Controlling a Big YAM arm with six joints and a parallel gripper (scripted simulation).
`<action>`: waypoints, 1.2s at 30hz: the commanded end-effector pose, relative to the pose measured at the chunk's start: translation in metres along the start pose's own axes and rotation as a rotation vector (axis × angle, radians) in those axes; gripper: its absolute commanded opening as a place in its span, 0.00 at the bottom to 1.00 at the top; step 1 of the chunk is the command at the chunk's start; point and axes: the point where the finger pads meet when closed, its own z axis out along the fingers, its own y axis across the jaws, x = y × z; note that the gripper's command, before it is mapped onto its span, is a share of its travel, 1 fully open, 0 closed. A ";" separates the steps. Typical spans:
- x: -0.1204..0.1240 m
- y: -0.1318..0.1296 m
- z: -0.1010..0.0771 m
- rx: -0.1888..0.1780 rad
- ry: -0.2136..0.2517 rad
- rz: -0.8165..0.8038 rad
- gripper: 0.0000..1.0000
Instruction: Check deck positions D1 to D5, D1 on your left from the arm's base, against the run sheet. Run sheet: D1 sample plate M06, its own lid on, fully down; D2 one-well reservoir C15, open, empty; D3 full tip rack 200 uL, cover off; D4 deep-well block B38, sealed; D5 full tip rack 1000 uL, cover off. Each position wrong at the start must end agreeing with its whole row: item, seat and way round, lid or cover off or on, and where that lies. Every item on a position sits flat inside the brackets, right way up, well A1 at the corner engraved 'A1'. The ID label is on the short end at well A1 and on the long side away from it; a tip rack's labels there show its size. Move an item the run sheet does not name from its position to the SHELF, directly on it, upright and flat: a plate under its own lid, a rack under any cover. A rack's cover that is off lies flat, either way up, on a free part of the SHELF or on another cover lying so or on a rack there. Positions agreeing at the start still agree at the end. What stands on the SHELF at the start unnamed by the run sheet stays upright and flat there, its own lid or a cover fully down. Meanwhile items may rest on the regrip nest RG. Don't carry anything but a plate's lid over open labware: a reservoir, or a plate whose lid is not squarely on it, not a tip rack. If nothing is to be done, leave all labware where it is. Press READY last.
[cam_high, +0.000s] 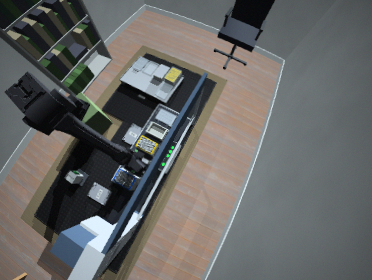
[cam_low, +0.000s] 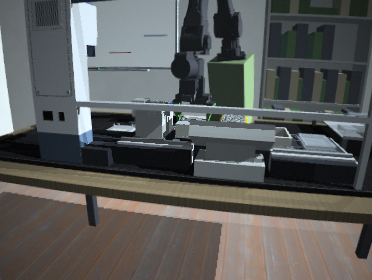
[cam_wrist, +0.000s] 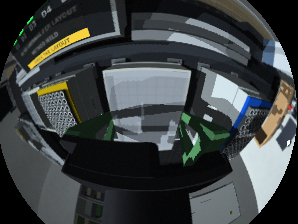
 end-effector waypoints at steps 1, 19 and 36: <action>-0.015 -0.008 -0.014 0.011 -0.049 0.001 0.00; -0.011 -0.008 -0.014 0.010 -0.045 0.001 0.00; -0.015 -0.009 -0.015 0.011 -0.049 0.001 0.00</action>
